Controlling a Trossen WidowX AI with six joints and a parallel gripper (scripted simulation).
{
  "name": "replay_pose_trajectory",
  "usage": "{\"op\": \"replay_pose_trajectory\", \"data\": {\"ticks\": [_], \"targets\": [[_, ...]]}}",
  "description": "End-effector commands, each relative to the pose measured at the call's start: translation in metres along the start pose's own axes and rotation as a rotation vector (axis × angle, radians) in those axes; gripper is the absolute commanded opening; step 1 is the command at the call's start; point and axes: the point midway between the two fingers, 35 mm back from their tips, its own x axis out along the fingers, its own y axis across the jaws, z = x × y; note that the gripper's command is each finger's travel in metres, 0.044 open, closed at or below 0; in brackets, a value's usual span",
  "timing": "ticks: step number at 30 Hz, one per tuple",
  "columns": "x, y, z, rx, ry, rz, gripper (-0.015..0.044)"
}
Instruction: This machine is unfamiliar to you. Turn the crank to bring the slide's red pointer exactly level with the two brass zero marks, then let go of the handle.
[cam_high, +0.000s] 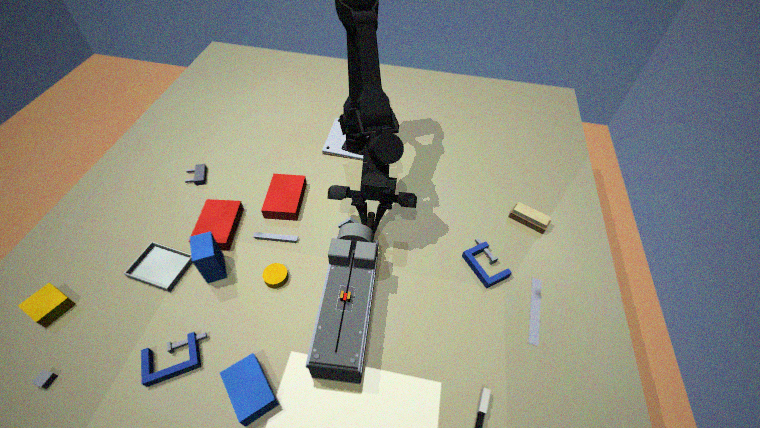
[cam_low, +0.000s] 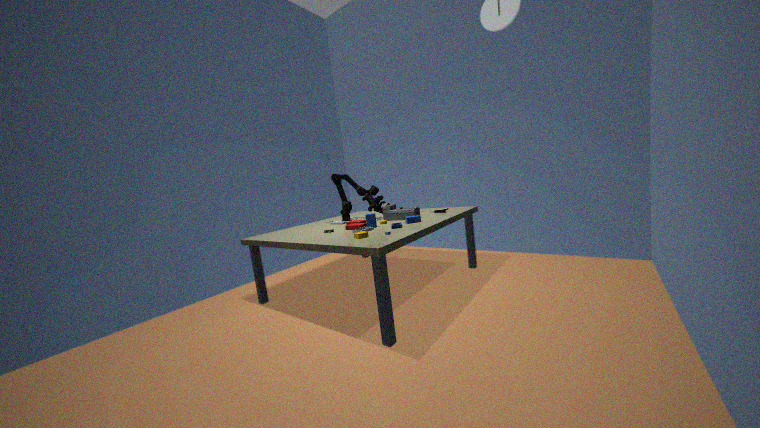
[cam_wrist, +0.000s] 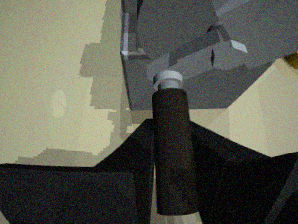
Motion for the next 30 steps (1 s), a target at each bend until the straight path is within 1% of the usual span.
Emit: {"op": "replay_pose_trajectory", "data": {"ticks": [1, 30], "targets": [[-0.0003, 0.0004, 0.0004, 0.003, 0.002, 0.000, 0.0000], [-0.0078, 0.0071, 0.0075, 0.004, 0.002, 0.001, 0.0000]]}}
